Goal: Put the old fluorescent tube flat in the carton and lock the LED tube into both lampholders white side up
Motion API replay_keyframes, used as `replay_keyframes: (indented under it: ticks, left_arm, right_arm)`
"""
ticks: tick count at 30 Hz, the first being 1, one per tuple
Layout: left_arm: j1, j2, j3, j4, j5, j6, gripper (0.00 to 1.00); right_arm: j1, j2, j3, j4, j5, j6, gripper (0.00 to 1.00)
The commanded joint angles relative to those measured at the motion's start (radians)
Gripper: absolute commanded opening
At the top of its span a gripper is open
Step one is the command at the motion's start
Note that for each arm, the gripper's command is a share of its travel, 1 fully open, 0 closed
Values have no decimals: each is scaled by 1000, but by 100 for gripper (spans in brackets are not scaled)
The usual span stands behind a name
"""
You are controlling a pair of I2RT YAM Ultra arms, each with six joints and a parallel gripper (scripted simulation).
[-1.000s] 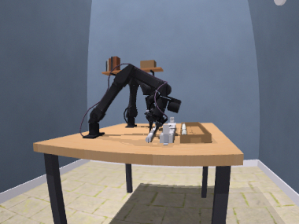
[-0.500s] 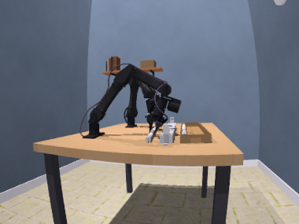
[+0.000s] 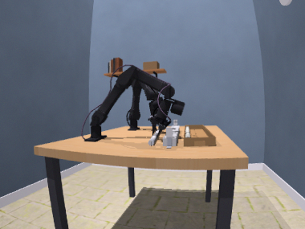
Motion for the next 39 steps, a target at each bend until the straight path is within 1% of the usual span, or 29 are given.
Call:
replay_keyframes:
  ticks: [1, 4, 5, 22, 23, 25, 27, 31, 34, 37, 38, 39]
  left_arm:
    - [-3, -13, 7, 1, 13, 2, 11]
    - [-3, -13, 7, 1, 13, 2, 11]
    - [-3, -13, 7, 1, 13, 2, 11]
    - [-3, -13, 7, 1, 13, 2, 11]
    - [-3, -13, 7, 1, 13, 2, 11]
    - [-3, -13, 7, 1, 13, 2, 11]
    - [-3, -13, 7, 1, 13, 2, 11]
    - [-3, -13, 7, 1, 13, 2, 11]
    - [-3, -13, 7, 1, 13, 2, 11]
    - [-3, -13, 7, 1, 13, 2, 11]
    - [-3, -13, 7, 1, 13, 2, 11]
    - [-3, -13, 7, 1, 13, 2, 11]
  right_arm:
    - [4, -15, 32, -10, 4, 13, 11]
    - [4, -15, 32, -10, 4, 13, 11]
    - [4, -15, 32, -10, 4, 13, 49]
    - [4, -15, 33, -10, 4, 13, 49]
    - [4, 11, 59, -63, 4, 13, 49]
    - [4, -16, 82, -91, 4, 13, 49]
    - [4, 23, 118, -120, 4, 13, 49]
    - [4, 23, 188, -181, 4, 13, 49]
    - [4, 34, 245, -184, 4, 13, 49]
    - [4, 33, 246, -187, 4, 13, 49]
    - [1, -29, 219, -189, 2, 11, 49]
    - [3, -38, 241, -187, 3, 13, 49]
